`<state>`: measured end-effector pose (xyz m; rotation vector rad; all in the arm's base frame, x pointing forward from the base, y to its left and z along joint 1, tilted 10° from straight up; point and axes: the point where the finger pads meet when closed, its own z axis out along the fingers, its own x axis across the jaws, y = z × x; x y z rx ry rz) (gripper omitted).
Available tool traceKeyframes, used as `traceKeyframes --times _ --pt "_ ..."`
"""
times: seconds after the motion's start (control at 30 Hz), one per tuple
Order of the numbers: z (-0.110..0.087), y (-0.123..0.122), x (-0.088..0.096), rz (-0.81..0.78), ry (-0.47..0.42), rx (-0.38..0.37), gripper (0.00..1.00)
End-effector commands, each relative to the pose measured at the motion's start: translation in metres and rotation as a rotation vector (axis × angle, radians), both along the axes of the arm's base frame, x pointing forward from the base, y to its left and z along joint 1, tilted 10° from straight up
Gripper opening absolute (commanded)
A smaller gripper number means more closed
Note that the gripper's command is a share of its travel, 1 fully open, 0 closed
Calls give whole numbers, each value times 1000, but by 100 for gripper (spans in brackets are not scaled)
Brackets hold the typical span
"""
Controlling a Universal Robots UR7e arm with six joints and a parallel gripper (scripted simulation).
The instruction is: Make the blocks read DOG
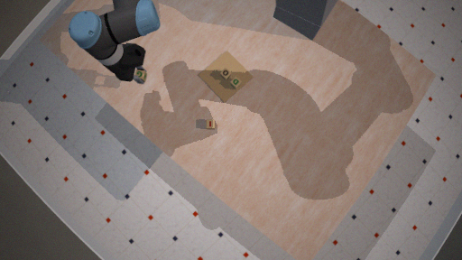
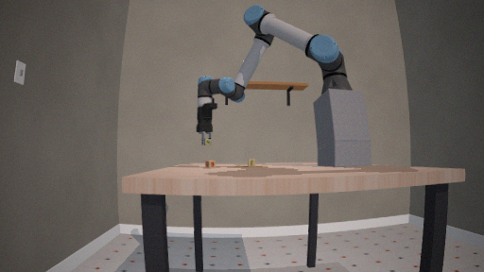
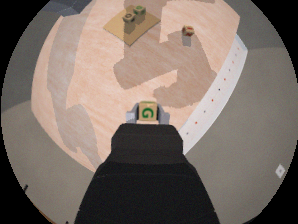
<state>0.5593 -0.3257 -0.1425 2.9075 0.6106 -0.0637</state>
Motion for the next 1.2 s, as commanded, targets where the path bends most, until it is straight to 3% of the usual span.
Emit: traceKeyframes --times 0.0,0.3,0.57,0.77,1.07,1.17 --pt "0 0 0 0 0 0 57" --pt "0 2 -2 -7 -1 0 57" --pt "-7 15 -16 -59 -10 0 57" --pt "-18 45 -47 -170 -30 -1 57" --pt "-28 106 -113 -391 -69 -3 57" --pt "-28 112 -120 -415 -73 -3 57"
